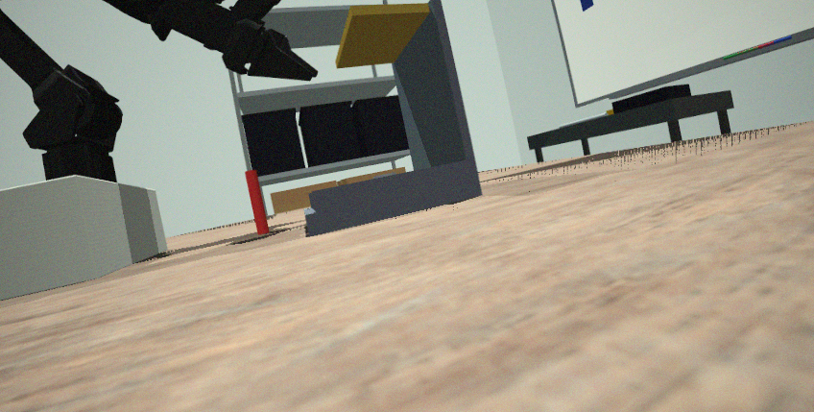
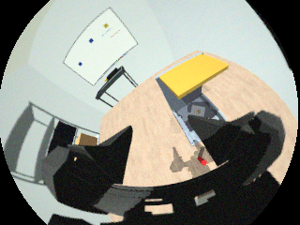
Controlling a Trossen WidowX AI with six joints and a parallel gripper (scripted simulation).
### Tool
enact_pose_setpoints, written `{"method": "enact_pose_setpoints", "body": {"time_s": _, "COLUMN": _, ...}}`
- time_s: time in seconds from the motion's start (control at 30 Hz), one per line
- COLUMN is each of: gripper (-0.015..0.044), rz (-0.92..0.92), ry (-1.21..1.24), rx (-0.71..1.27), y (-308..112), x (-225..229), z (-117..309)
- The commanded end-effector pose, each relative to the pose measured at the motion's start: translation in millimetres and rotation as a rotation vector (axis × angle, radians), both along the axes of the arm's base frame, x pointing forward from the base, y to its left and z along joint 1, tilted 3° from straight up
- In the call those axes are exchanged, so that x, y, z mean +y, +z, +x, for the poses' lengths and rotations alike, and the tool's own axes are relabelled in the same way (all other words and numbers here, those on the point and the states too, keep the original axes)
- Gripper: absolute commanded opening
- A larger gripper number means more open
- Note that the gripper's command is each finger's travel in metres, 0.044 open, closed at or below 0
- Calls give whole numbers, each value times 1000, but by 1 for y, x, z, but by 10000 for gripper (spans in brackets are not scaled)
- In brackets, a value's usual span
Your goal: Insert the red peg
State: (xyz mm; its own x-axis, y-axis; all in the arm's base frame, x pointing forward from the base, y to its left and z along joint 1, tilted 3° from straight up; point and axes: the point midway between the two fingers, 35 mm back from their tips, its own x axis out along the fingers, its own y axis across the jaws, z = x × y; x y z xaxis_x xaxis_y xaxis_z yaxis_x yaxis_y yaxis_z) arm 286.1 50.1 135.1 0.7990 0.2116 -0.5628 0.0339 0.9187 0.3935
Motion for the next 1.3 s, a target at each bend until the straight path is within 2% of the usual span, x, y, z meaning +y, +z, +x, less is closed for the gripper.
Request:
{"method": "enact_pose_setpoints", "body": {"time_s": 0.0, "gripper": 440, "rz": 102, "ry": -72, "rx": 50, "y": -8, "x": -4, "z": -5}}
{"method": "enact_pose_setpoints", "body": {"time_s": 1.27, "gripper": 440, "rz": 1099, "ry": -892, "rx": 435, "y": -54, "x": -41, "z": -46}}
